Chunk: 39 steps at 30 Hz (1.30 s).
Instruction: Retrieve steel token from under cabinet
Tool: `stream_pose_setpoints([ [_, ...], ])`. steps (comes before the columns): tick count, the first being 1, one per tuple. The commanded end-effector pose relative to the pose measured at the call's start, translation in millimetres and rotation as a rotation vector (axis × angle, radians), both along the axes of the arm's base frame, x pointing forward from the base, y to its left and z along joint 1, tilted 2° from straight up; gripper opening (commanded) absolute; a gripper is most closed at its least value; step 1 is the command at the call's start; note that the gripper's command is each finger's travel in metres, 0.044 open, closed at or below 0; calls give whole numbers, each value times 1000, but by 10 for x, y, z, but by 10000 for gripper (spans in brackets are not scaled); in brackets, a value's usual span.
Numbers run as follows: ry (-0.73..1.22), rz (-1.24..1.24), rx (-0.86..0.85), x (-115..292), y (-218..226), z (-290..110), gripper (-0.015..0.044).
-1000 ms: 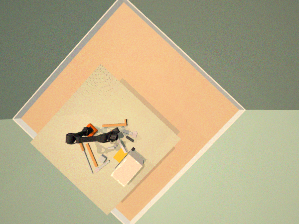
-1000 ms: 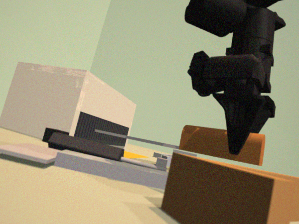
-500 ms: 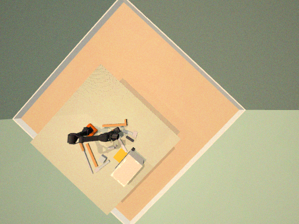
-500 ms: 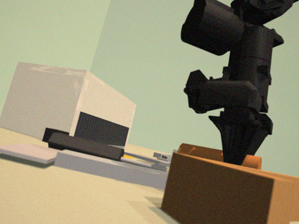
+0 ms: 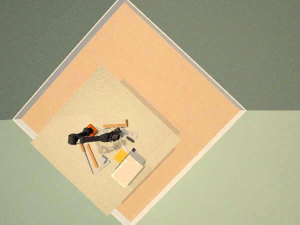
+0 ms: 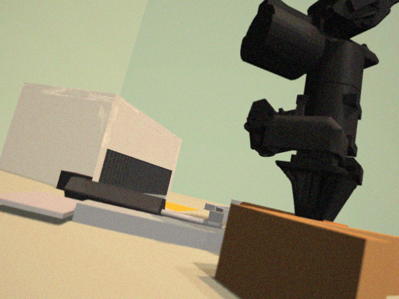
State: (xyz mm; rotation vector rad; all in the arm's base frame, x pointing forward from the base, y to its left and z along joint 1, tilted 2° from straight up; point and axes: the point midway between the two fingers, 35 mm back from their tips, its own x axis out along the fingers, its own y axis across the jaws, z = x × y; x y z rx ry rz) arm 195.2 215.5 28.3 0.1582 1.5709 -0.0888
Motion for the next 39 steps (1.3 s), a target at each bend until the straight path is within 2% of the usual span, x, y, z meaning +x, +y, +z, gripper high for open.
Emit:
stream_pose_setpoints([
  [1,-7,0,3,1,1,1,253],
  [2,-12,0,4,0,1,1,270],
  [23,-14,0,5,1,-7,-95,270],
  [26,-15,5,13,12,29,-65,191],
  [38,-15,5,13,12,29,-65,111],
  [39,-15,5,13,12,29,-65,85],
])
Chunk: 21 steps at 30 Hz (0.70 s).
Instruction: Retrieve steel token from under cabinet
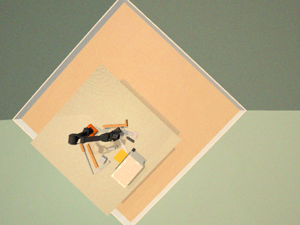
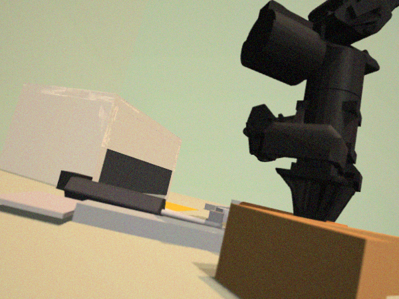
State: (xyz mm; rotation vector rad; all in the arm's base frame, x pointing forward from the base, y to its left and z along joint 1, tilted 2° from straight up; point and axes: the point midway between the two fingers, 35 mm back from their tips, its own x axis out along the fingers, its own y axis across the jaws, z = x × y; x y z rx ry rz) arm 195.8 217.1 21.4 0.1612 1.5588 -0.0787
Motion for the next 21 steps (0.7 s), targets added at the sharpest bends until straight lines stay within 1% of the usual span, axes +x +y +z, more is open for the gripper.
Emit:
stream_pose_setpoints([
  [1,-2,1,5,6,13,4,59],
  [3,-2,1,5,6,13,4,6],
  [4,-2,0,5,3,14,4,0],
  [10,-2,4,2,36,-7,2,0],
  [21,-4,7,-2,219,-40,4,0],
])
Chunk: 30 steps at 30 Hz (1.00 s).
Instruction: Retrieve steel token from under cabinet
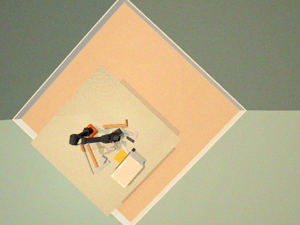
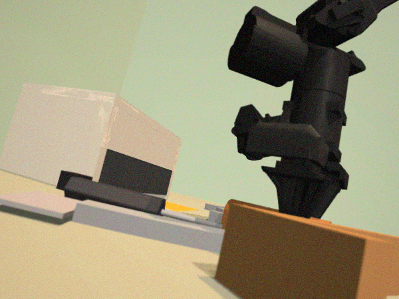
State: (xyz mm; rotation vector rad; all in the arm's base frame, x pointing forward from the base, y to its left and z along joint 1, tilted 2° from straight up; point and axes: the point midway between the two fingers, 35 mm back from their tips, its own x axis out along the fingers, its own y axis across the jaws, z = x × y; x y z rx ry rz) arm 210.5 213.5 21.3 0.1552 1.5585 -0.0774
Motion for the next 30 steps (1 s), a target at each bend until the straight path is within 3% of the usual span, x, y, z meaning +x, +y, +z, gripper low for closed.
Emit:
stream_pose_setpoints([
  [1,-4,3,1,90,-8,4,0],
  [30,-8,4,-1,562,-93,14,0],
])
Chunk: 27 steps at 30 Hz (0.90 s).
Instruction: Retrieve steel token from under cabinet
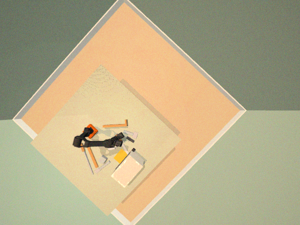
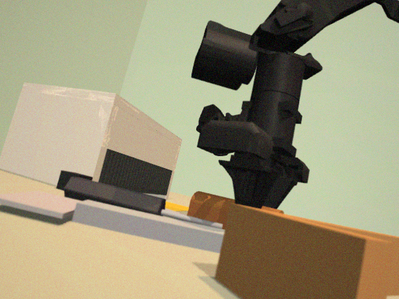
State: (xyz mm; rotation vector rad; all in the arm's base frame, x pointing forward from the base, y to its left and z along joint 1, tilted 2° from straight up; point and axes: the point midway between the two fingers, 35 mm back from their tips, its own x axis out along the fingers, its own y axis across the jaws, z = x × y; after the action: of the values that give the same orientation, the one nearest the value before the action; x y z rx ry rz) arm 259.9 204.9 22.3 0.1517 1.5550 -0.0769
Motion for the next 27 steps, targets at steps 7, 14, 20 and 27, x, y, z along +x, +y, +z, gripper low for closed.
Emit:
stream_pose_setpoints([
  [7,-6,2,1,171,-24,6,0],
  [14,-7,2,1,268,-40,9,0],
  [20,-7,2,1,349,-53,12,0],
  [27,-8,2,1,440,-68,15,0],
])
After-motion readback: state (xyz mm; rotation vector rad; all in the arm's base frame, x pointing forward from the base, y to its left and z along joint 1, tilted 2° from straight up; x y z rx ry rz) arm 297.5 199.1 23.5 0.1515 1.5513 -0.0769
